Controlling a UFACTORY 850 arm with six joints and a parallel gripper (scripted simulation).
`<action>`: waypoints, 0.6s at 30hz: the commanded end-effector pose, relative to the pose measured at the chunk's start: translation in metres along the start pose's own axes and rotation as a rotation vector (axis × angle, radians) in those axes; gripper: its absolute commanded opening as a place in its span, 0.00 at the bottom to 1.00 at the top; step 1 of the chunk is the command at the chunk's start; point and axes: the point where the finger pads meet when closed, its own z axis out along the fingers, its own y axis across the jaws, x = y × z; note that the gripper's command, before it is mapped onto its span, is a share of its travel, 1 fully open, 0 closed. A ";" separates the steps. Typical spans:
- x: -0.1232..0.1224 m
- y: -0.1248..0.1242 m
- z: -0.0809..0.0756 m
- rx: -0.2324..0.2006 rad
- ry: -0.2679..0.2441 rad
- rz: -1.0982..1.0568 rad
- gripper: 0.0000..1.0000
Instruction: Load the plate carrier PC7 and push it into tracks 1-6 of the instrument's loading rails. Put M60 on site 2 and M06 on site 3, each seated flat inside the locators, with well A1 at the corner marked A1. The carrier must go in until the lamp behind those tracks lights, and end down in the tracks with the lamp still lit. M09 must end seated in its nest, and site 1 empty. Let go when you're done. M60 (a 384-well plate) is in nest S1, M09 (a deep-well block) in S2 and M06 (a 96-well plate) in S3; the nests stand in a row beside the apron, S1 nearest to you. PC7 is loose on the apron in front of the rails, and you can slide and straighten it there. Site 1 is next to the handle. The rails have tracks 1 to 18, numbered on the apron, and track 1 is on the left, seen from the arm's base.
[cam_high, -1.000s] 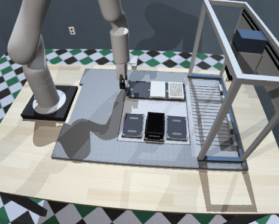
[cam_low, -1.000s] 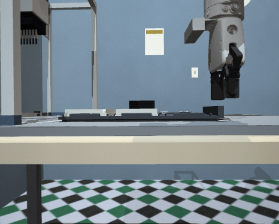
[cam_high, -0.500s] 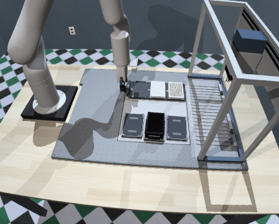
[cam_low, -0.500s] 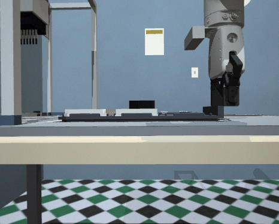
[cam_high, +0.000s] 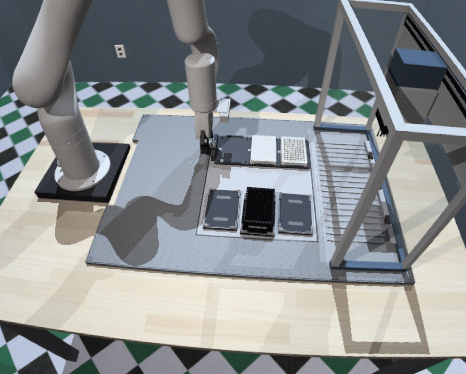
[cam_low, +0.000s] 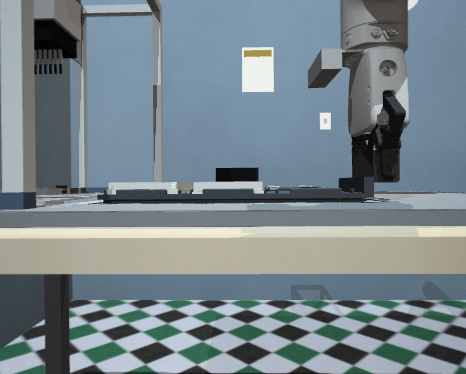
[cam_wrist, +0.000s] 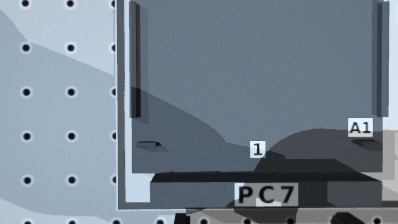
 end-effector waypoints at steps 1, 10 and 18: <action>0.001 0.000 0.002 0.001 0.002 0.000 0.82; 0.001 0.000 0.008 0.001 0.002 0.000 0.82; 0.001 0.000 0.012 0.001 0.002 0.000 0.82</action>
